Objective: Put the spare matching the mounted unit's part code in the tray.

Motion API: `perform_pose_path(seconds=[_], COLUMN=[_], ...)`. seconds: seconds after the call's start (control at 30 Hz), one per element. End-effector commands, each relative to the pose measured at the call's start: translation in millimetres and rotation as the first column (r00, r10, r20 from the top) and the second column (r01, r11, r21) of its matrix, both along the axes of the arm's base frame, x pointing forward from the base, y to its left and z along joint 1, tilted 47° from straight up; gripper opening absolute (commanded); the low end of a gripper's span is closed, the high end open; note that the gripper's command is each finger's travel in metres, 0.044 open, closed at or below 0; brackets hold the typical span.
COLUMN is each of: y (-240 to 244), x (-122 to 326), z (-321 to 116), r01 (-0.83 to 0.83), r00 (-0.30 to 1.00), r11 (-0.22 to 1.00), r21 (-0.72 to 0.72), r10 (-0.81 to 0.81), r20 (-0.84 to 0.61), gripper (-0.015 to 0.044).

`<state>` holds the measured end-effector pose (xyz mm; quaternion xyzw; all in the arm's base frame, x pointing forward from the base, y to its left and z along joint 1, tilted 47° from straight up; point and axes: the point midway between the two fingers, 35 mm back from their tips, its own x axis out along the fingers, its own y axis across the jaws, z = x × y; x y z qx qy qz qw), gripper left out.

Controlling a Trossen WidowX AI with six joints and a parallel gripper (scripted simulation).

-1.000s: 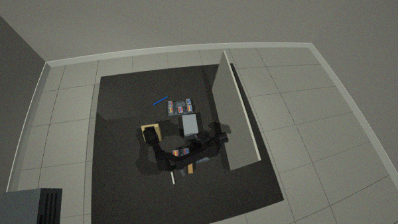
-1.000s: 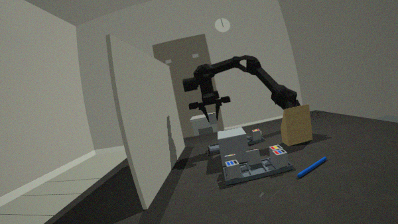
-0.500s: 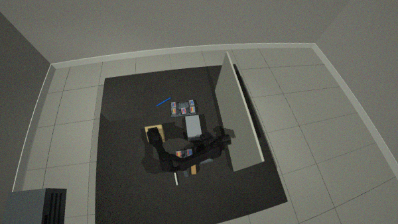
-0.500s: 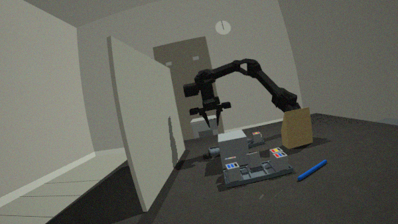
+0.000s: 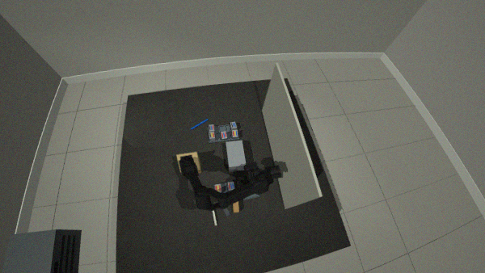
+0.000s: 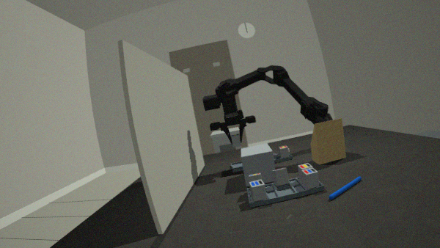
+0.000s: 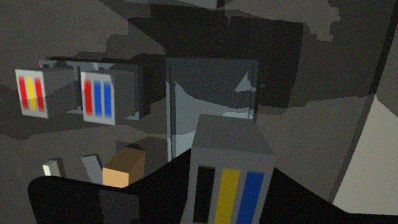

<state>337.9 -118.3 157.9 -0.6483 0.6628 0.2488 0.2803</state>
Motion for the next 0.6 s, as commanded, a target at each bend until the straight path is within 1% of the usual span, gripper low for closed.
perform_pose_path(seconds=[0.0,0.57], y=[-1.9,-12.8], x=[-0.9,-1.0], z=[-3.4,-13.3], r01=[-0.005,-0.005], r00=[1.0,1.0], r11=[1.0,1.0], r21=[0.0,0.0], r10=[0.005,0.005], r20=[-0.008,-0.007], gripper=[0.0,0.0])
